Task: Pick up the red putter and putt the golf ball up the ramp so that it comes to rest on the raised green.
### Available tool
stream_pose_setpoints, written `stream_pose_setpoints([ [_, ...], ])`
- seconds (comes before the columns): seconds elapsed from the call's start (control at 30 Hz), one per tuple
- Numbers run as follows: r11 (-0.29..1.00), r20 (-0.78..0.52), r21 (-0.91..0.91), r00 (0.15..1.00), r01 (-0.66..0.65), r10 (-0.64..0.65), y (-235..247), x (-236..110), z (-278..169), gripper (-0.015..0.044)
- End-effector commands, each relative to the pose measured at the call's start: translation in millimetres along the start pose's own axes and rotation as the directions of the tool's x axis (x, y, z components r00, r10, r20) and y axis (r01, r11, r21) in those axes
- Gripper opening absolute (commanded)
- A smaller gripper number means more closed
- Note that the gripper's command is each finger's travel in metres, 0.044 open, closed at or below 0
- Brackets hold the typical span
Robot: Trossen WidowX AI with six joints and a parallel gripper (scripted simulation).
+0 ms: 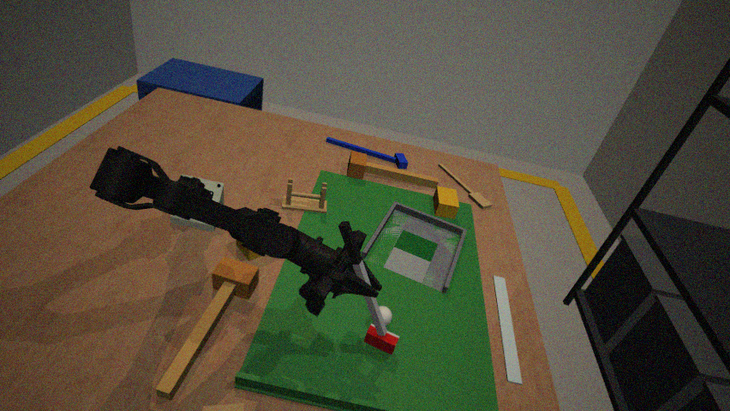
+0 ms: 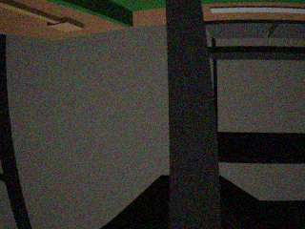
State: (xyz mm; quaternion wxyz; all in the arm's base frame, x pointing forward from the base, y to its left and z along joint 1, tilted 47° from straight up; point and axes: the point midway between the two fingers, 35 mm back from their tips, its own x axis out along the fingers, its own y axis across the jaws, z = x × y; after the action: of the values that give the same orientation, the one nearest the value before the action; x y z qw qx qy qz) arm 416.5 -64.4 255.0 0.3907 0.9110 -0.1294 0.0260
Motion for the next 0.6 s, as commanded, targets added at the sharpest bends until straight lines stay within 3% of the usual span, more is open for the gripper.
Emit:
stream_pose_setpoints([
  [0.0, 1.000, -0.012, 0.004, 1.000, 0.005, -0.005, -1.2, 0.7, 2.6, 0.0000],
  [0.57, 1.000, -0.003, 0.000, 1.000, 0.000, 0.000, 5.0, 1.3, 10.0, 0.0000],
])
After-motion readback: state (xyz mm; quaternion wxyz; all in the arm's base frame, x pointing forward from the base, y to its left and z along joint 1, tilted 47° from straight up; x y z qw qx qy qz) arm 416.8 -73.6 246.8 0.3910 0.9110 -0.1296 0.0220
